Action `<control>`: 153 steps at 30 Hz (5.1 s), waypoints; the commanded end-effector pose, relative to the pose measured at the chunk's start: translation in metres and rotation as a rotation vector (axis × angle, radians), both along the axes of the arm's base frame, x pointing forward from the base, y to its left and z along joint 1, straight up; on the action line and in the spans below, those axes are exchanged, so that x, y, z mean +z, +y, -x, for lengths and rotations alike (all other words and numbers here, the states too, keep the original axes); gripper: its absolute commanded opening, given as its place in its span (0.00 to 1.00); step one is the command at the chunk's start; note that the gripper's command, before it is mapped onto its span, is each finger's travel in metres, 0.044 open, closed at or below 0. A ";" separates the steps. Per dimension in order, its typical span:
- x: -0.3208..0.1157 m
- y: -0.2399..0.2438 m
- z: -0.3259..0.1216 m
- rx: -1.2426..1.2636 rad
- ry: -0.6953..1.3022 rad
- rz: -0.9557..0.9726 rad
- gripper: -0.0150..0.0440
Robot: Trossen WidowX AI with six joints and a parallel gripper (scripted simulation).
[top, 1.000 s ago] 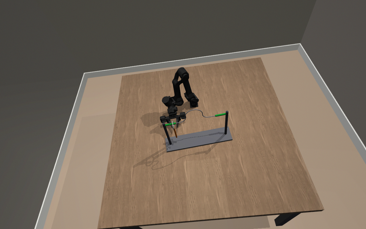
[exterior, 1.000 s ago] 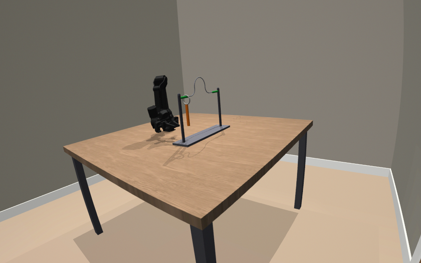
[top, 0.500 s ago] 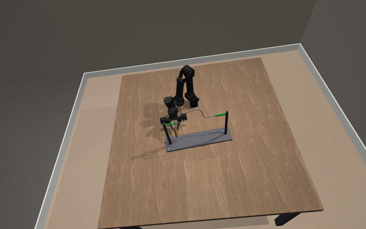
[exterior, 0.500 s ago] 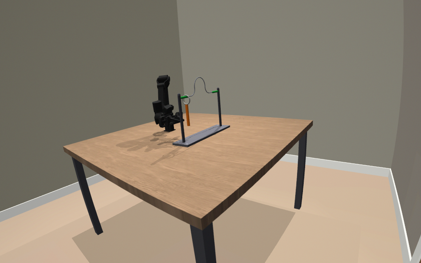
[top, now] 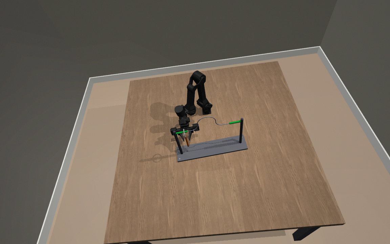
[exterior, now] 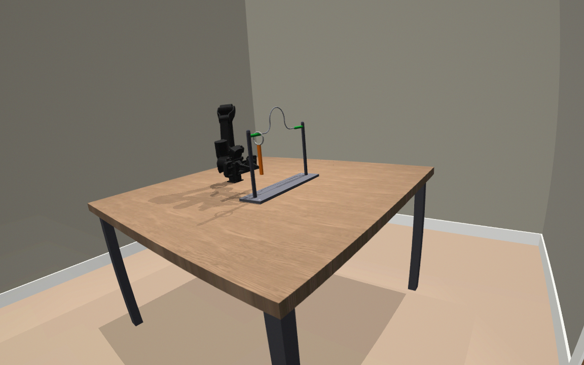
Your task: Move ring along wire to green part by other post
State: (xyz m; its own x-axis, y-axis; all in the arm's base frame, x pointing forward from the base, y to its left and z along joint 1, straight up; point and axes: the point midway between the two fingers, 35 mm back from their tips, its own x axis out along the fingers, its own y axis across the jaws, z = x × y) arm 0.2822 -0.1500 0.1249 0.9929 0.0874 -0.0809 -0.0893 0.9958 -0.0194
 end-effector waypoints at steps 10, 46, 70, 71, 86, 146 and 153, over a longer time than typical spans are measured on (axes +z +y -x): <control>-0.001 0.000 -0.021 -0.004 -0.001 -0.004 0.53; -0.004 0.006 -0.053 -0.005 -0.008 -0.006 0.53; -0.003 0.007 -0.053 0.000 -0.007 -0.002 0.00; -0.003 0.007 -0.053 0.001 -0.007 -0.002 0.00; 0.012 0.007 -0.053 0.007 -0.007 -0.006 0.00; 0.012 0.069 -0.048 0.021 -0.002 -0.143 0.00; 0.016 0.090 -0.046 0.024 0.005 -0.255 0.00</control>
State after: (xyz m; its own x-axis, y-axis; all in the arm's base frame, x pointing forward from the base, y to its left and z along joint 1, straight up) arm 0.3298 -0.0690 0.1382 0.9897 0.1281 -0.0636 -0.1148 0.9768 0.1809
